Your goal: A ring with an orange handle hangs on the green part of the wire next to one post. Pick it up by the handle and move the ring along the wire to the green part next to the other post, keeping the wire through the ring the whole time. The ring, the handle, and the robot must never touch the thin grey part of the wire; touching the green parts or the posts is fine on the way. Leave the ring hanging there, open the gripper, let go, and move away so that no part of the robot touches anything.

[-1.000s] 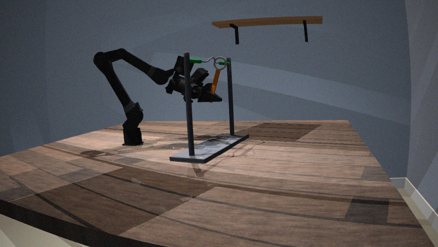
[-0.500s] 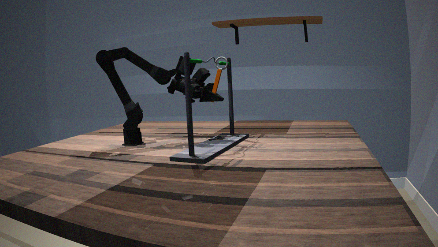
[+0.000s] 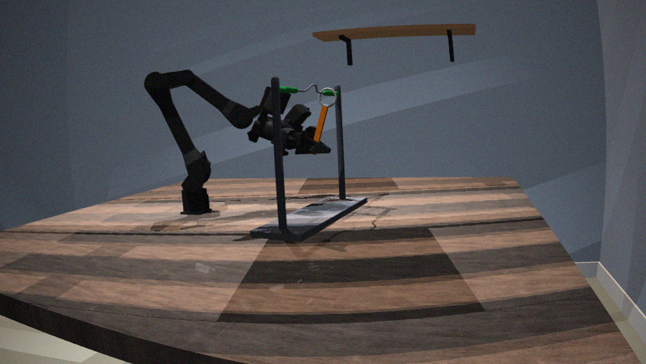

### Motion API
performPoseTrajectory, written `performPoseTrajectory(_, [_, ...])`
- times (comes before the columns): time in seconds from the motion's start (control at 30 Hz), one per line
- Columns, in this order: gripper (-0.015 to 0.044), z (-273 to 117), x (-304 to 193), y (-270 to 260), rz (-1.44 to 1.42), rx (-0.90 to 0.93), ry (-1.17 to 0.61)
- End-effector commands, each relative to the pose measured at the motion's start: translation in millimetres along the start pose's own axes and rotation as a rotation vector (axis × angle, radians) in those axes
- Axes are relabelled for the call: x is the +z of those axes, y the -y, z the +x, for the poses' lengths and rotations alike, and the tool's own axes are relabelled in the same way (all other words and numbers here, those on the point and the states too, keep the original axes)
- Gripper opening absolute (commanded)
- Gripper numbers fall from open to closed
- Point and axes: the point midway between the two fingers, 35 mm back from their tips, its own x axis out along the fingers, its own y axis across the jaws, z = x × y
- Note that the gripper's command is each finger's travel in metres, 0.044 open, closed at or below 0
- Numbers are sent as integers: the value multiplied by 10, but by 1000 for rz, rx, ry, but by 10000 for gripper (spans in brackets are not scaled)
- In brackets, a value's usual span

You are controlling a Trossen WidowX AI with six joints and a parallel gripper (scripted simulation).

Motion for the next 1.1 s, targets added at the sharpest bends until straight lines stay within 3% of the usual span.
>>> performPoseTrajectory(0.0, [-150,10,-25,8,1,-7,-3])
performPoseTrajectory(0.67, [-150,10,-25,8,1,-7,-3])
performPoseTrajectory(1.07, [160,-8,-19,-1,-2,-2,-4])
